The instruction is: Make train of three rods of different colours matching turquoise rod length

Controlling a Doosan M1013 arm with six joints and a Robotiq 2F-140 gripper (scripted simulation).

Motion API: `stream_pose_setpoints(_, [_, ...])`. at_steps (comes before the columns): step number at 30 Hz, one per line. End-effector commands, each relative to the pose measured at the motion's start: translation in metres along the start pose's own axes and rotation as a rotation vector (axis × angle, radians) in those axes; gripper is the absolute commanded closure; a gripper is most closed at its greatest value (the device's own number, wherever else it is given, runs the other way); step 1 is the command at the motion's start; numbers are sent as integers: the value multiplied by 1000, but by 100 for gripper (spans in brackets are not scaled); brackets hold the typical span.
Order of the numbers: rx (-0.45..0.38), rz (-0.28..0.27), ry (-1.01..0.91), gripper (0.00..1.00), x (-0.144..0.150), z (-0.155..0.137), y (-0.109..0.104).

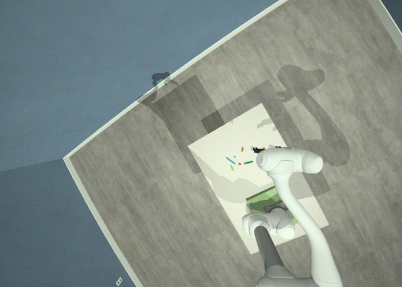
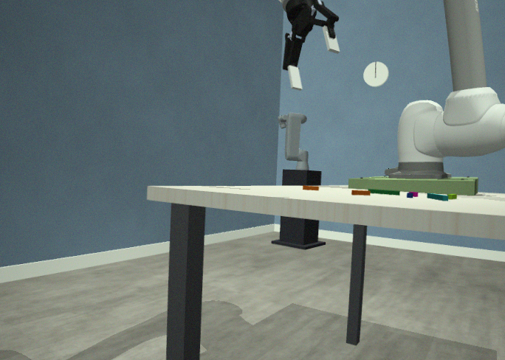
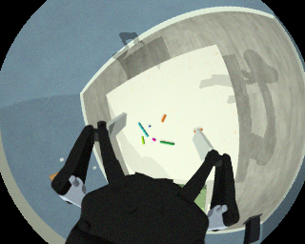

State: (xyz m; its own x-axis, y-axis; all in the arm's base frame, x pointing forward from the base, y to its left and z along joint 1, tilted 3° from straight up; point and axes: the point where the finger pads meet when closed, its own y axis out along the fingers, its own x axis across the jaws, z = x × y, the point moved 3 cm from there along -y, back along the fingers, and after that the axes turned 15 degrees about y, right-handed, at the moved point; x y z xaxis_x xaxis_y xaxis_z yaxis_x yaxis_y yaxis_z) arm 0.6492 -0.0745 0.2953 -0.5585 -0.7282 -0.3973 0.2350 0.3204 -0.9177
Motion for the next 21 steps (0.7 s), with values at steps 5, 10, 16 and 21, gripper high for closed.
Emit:
stream_pose_setpoints(5, [-19,-110,-266,0,23,-53,56])
stream_pose_setpoints(10, [-42,-172,-436,0,40,-86,86])
stream_pose_setpoints(16, [-81,-247,-674,0,64,-130,120])
stream_pose_setpoints(21, [-103,-280,-793,0,76,-151,135])
